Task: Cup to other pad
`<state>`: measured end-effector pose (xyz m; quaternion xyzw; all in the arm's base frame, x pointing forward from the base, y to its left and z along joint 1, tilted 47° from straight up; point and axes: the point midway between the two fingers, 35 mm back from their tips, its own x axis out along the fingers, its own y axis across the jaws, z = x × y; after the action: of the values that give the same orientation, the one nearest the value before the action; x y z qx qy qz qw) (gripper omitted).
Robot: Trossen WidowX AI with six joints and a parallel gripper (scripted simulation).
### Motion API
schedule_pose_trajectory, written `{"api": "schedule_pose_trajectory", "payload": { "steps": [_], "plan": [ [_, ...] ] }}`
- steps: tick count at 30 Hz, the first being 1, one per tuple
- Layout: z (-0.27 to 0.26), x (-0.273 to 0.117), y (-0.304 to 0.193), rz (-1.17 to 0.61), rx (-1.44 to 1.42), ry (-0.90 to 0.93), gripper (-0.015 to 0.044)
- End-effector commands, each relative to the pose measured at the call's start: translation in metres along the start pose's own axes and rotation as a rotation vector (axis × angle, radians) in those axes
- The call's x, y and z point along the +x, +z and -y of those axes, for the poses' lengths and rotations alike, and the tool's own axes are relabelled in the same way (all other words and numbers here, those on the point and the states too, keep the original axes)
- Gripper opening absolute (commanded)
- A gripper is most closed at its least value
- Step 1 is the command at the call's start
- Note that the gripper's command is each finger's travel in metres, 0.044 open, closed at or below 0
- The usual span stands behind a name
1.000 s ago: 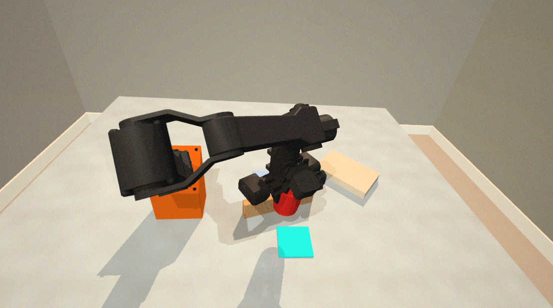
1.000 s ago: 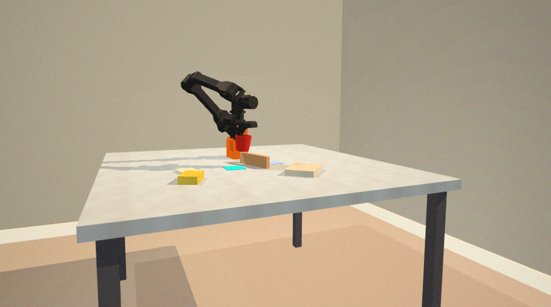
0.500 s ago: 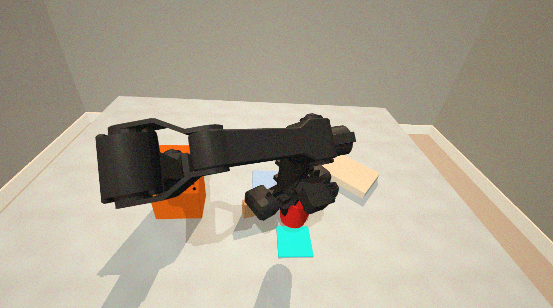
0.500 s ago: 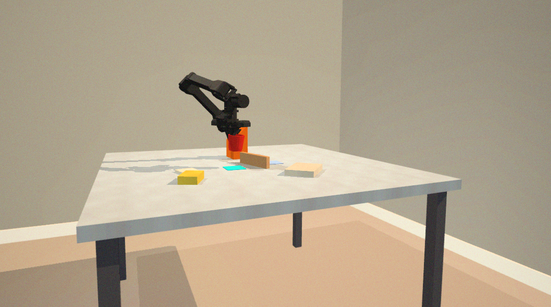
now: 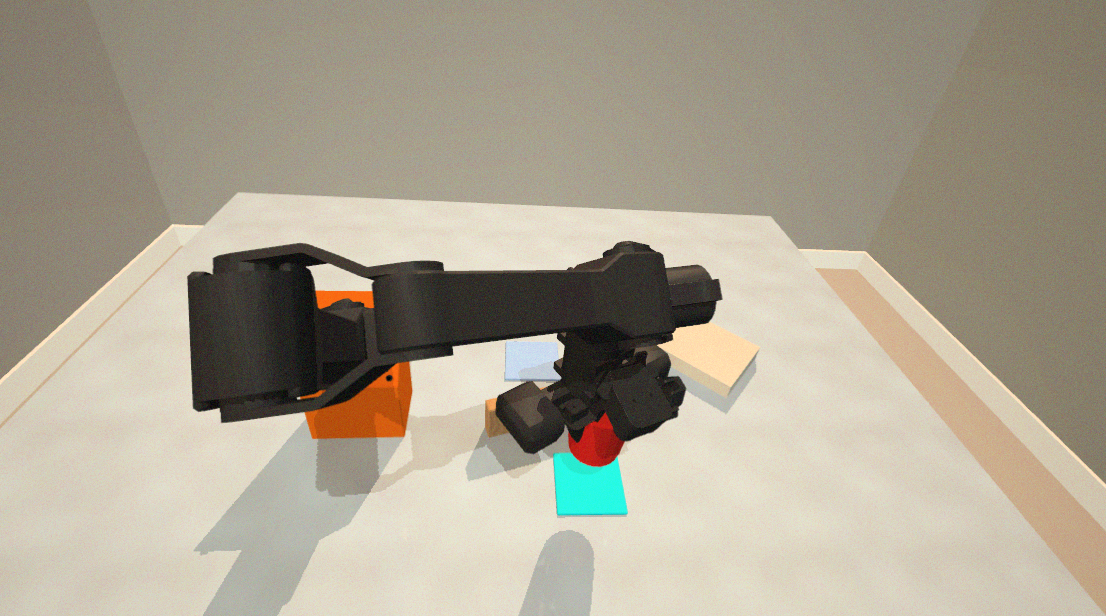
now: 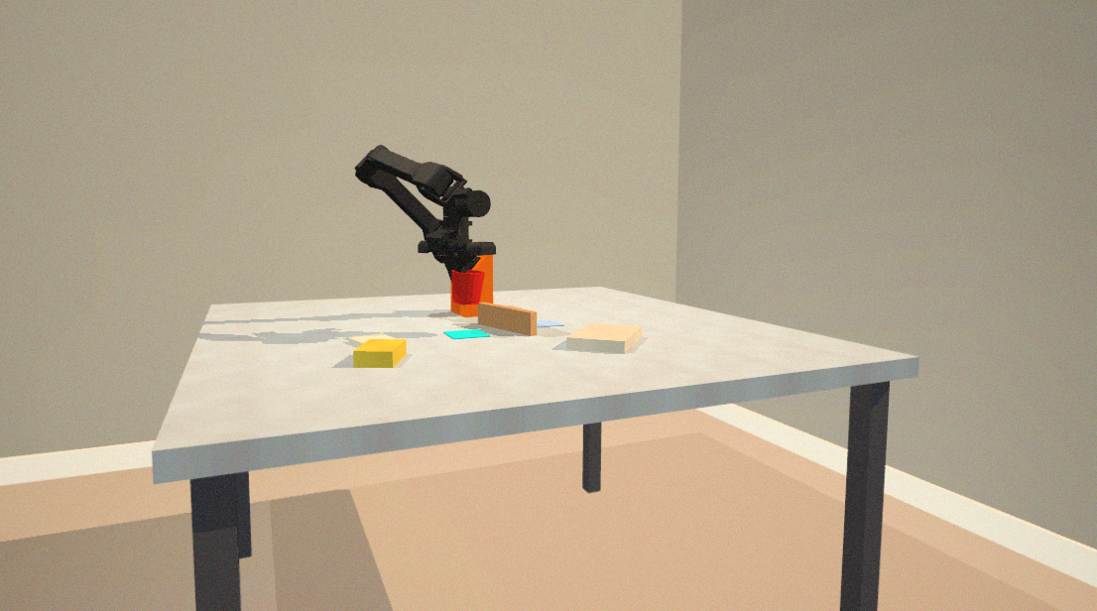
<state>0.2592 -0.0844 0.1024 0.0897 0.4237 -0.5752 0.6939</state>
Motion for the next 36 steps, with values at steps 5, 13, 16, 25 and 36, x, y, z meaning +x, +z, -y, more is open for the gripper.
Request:
{"api": "schedule_pose_trajectory", "payload": {
  "steps": [5, 13, 16, 25, 36],
  "plan": [
    [0.001, 0.011, -0.001, 0.004, -0.009, -0.002, 0.0],
    [0.001, 0.021, 0.0, 0.004, -0.009, -0.001, 0.0],
    [0.001, 0.025, 0.0, 0.004, -0.009, -0.001, 0.0],
    [0.001, 0.037, 0.0, 0.005, -0.009, -0.002, 0.0],
    [0.001, 0.051, 0.0, 0.005, -0.009, -0.002, 0.0]
  ]
}}
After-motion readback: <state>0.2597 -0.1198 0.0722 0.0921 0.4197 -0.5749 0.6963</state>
